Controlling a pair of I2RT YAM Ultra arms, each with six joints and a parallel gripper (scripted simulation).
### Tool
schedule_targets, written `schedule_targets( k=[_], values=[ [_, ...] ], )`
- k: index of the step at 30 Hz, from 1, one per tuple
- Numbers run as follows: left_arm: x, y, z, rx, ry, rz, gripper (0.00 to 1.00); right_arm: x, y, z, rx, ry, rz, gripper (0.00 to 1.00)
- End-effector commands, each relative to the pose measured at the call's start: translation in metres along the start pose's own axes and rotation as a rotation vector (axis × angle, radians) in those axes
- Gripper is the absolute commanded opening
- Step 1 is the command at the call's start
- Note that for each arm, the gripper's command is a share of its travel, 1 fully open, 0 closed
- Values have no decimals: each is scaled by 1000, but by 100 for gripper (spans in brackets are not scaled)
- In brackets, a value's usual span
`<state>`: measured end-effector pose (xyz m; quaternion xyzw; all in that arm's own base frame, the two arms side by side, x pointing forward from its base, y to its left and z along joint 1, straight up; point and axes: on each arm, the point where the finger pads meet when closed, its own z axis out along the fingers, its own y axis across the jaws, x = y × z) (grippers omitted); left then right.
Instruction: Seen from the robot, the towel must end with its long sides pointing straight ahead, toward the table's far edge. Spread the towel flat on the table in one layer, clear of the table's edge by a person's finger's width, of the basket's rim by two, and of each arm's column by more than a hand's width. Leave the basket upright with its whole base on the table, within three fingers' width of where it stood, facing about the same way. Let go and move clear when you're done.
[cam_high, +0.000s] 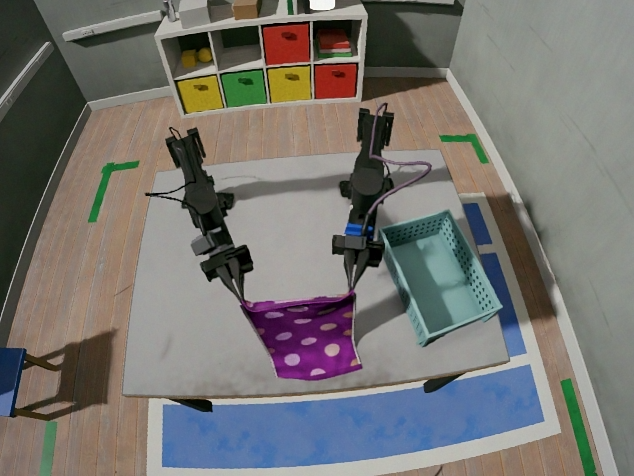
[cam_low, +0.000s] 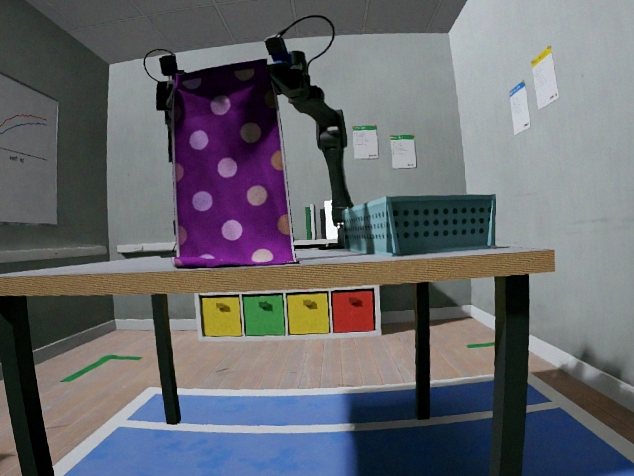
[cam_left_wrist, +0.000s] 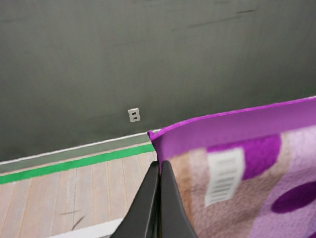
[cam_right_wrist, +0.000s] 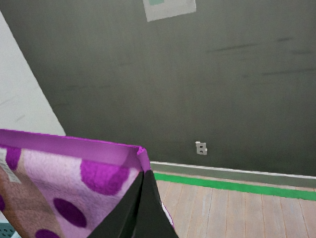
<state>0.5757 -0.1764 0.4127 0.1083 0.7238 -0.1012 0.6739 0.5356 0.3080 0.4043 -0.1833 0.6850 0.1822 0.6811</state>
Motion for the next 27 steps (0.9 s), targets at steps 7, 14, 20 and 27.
schedule_targets(
  k=[7,14,20,27],
  values=[
    [26,-14,-39,23,238,4,0,14,15,-40,-23,256,-6,0],
    [75,-20,-61,36,420,10,0,42,24,-64,-40,402,-13,0],
    [88,-28,-86,52,554,17,0,73,34,-90,-60,570,-24,0],
    [130,-36,-113,69,735,29,0,106,45,-117,-82,737,-39,0]
  ],
)
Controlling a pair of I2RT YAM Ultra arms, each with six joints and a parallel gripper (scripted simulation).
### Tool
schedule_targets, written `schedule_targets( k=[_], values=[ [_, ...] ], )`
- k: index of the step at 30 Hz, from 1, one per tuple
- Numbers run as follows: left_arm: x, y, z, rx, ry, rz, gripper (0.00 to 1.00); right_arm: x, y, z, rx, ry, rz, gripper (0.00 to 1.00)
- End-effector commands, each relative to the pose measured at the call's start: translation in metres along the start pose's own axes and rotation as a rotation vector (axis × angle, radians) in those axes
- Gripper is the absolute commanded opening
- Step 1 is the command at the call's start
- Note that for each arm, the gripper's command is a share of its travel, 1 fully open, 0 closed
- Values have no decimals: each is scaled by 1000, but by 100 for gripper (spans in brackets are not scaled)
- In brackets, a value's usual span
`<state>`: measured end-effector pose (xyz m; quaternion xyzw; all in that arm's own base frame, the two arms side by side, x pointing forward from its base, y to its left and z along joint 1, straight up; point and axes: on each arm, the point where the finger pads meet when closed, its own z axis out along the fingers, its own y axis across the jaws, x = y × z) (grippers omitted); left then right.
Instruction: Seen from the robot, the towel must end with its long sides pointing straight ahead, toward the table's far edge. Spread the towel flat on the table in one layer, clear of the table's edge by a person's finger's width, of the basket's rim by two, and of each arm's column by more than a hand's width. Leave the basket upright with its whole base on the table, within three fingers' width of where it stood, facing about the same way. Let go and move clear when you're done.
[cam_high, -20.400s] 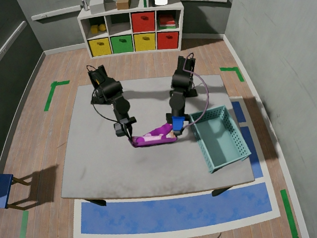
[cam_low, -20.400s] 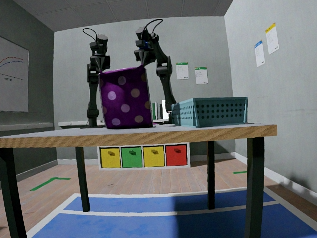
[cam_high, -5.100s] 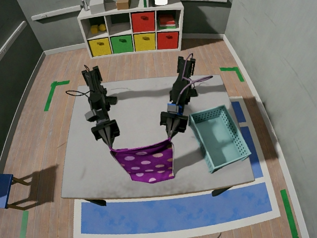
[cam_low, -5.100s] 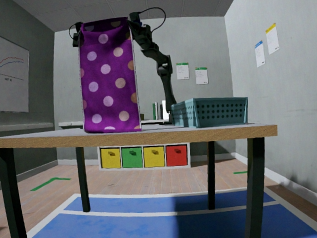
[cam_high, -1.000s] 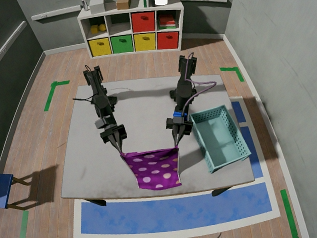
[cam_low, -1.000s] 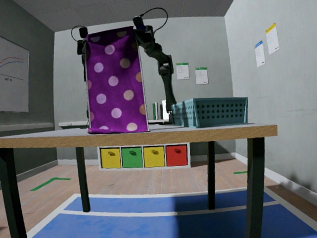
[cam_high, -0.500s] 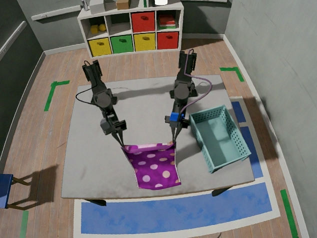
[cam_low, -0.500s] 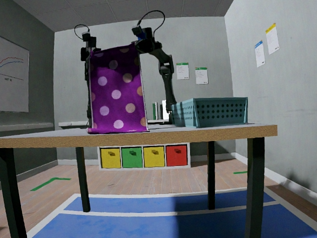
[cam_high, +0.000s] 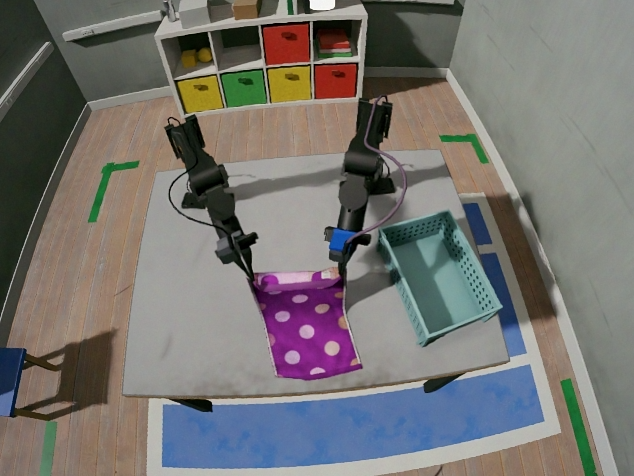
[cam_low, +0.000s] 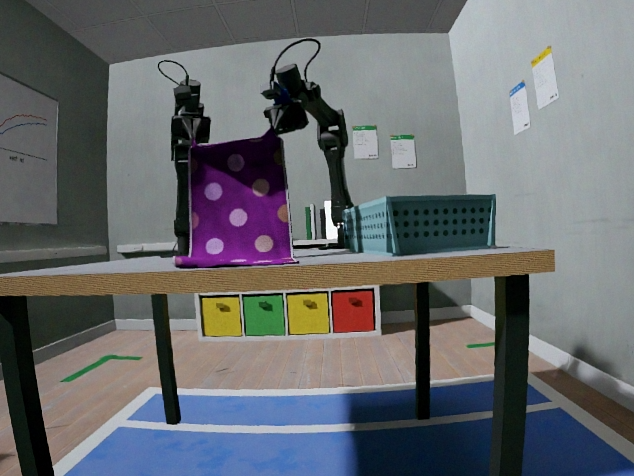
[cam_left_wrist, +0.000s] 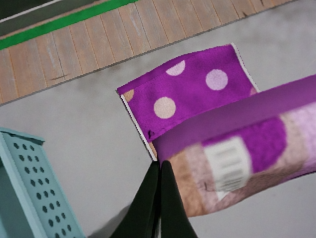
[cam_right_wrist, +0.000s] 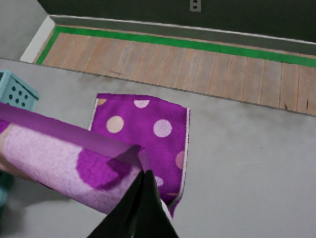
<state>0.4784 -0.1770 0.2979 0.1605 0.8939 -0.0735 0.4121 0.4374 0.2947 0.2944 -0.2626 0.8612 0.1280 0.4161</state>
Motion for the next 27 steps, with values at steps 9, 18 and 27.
schedule_targets(
  k=[9,18,27],
  values=[
    [92,-24,-14,39,229,34,0,92,28,-19,-37,291,-51,0],
    [136,-33,-16,48,229,56,0,129,41,-19,-59,266,-76,0],
    [201,-48,-18,82,230,92,0,193,60,-22,-100,266,-119,0]
  ],
)
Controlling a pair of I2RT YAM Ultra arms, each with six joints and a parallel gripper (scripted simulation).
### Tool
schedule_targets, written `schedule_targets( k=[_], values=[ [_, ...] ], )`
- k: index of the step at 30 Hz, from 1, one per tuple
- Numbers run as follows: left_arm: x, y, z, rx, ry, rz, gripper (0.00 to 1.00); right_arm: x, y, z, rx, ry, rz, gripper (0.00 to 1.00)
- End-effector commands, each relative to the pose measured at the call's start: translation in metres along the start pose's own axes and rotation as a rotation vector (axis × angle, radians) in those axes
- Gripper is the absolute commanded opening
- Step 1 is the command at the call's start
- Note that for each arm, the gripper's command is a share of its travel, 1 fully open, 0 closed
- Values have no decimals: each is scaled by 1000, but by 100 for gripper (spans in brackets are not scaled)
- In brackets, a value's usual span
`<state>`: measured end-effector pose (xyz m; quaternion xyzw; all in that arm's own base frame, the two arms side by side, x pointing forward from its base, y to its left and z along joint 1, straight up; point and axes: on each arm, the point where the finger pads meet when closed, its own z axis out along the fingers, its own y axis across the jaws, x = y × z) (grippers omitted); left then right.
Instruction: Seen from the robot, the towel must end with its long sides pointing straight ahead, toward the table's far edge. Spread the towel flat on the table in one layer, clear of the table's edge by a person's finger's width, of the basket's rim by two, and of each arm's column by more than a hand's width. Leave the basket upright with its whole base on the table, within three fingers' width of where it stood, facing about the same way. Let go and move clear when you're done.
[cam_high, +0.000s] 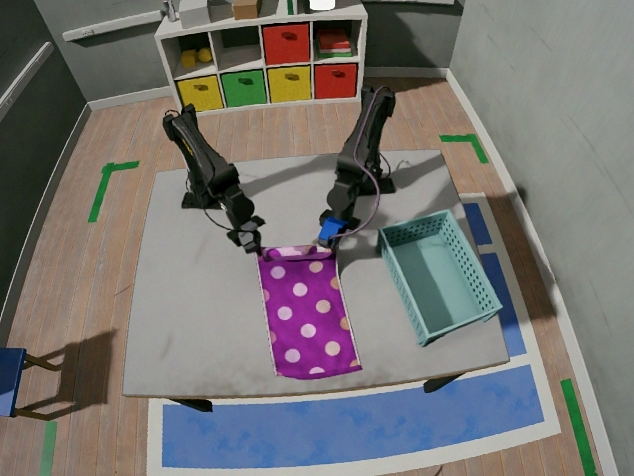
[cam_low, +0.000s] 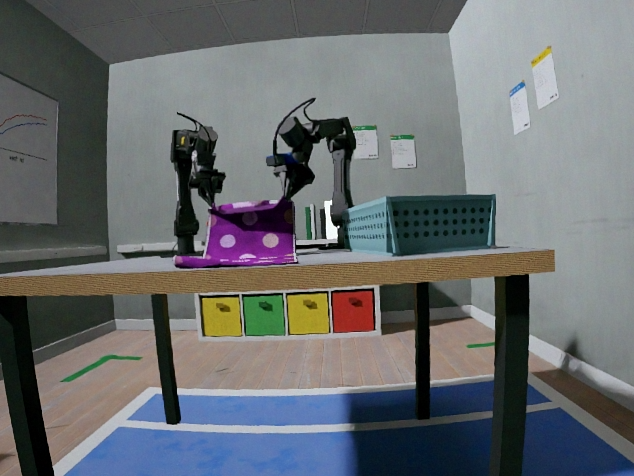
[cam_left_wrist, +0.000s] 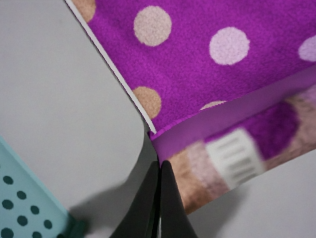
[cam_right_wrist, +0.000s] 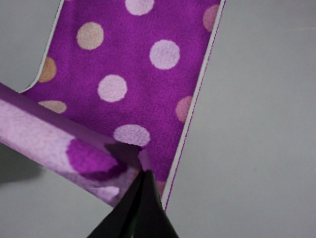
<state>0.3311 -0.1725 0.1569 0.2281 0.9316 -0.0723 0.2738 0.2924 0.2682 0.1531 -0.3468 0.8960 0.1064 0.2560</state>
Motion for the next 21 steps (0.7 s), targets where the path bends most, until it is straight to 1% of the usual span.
schedule_targets(
  k=[1,2,4,6,7,9,10,12,13,15,16,18,19,21],
  values=[
    [4,-1,-2,-14,-59,3,0,-1,2,-5,15,-72,-17,0],
    [23,-7,4,-4,-59,17,0,18,9,2,4,-72,-34,0],
    [23,-7,4,-4,-59,17,0,18,9,2,4,-72,-34,0],
    [23,0,4,-15,-59,1,0,18,2,2,15,-72,-18,0],
    [42,-13,9,7,-58,33,0,36,17,8,-9,-71,-53,0],
    [41,-13,9,7,-58,34,0,33,15,9,-12,-61,-41,0],
    [59,-19,14,18,-58,50,0,53,24,14,-21,-71,-71,0],
    [59,-19,14,18,-58,50,0,53,24,14,-21,-71,-71,0],
    [77,-25,19,29,-58,66,0,69,31,19,-34,-71,-90,0],
    [76,-25,19,29,-58,66,0,69,31,19,-34,-71,-90,0],
    [93,-30,24,41,-57,82,0,85,38,25,-46,-70,-109,0],
    [93,-30,24,41,-57,82,0,82,36,26,-49,-60,-97,0],
    [108,-35,28,52,-57,98,0,99,44,29,-59,-70,-128,0],
    [108,-35,28,52,-57,98,0,99,44,29,-59,-70,-128,0]
  ],
)
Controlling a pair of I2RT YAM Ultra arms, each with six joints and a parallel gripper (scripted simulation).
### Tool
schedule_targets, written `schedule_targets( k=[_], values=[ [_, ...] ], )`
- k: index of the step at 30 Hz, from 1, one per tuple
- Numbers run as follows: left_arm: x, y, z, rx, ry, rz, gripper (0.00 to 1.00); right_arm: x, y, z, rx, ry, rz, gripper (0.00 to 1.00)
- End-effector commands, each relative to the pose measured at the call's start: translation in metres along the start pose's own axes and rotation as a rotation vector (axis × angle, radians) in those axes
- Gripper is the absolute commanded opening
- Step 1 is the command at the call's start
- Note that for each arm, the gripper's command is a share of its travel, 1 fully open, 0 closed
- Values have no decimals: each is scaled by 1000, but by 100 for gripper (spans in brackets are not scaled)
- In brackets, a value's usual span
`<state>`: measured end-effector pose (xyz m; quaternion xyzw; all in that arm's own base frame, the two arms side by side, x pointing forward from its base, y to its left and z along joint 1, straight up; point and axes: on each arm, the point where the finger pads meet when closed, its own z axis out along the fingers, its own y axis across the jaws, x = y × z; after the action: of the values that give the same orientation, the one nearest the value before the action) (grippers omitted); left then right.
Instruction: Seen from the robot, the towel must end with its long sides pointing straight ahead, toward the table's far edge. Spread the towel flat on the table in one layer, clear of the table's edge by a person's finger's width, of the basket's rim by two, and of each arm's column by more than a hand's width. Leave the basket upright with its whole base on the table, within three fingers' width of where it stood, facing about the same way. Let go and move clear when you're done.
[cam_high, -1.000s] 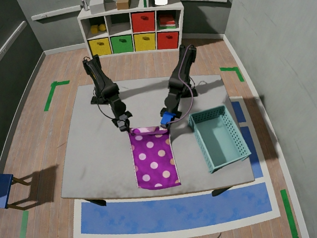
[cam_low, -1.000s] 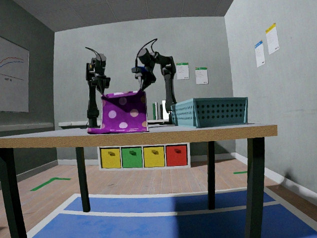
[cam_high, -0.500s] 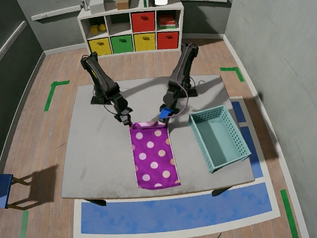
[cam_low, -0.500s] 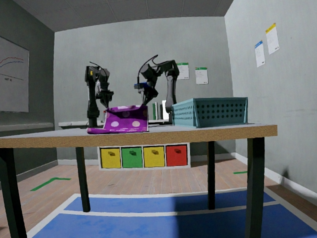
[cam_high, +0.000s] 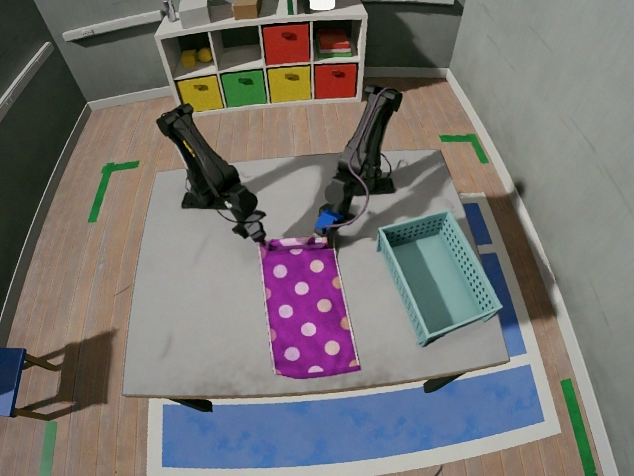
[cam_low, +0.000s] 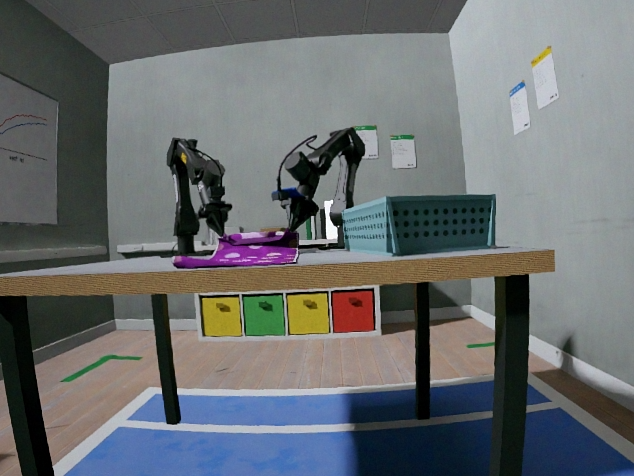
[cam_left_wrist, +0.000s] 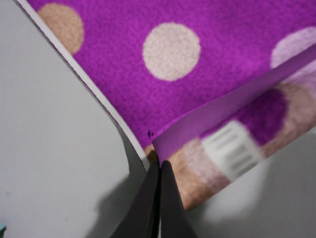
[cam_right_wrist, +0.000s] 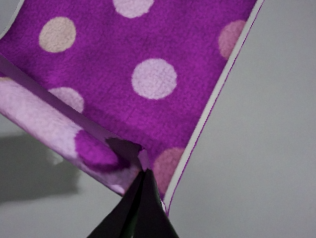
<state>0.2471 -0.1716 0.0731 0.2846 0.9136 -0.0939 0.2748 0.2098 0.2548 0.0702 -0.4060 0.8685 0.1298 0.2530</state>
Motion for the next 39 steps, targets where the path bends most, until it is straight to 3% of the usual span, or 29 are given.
schedule_targets(
  k=[1,15,39],
  values=[
    [-1,5,-2,-29,-43,-10,0,-4,-1,-4,24,-56,-17,0],
    [54,-21,15,28,-41,71,0,47,26,15,-29,-54,-94,0],
    [75,-25,20,39,-14,91,0,68,32,21,-42,-28,-116,0]
  ],
)
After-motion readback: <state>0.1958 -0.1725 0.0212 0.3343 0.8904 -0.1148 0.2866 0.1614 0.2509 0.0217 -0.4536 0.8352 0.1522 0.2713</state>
